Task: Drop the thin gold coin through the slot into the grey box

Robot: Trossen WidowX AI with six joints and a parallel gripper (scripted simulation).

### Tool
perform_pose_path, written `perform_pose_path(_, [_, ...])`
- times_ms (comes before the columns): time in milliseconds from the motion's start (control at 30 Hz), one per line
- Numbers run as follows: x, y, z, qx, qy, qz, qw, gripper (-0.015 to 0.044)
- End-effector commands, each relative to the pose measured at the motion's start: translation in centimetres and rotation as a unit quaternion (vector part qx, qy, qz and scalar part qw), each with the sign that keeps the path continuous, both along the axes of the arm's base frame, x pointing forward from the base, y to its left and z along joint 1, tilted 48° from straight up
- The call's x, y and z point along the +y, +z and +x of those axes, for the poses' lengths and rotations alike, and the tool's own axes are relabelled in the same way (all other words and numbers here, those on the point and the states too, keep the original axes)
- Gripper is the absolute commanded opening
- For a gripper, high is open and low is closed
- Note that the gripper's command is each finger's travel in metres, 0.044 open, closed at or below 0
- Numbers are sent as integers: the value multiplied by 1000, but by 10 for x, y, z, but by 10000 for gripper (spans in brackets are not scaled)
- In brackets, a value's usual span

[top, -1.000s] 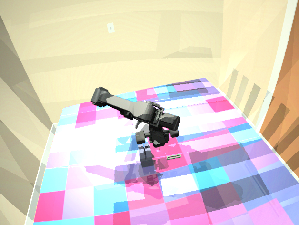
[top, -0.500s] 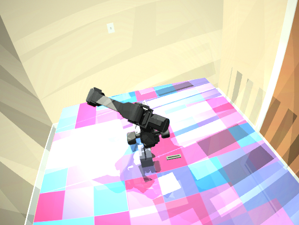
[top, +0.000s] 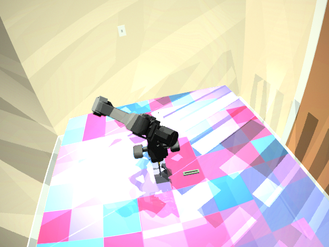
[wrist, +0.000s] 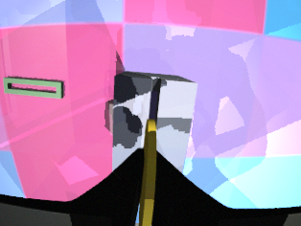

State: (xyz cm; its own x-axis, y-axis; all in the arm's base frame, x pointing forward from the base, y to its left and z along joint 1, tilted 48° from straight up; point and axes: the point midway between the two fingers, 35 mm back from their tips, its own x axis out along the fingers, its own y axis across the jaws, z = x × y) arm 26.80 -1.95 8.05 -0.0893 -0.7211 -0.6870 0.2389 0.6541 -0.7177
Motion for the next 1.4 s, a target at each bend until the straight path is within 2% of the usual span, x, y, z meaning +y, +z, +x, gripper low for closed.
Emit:
perform_pose_path(0, [1, -1, 1, 0, 0, 0, 1000, 0])
perform_pose_path(1367, [-4, 1, -6, 6, 7, 2, 1000, 0])
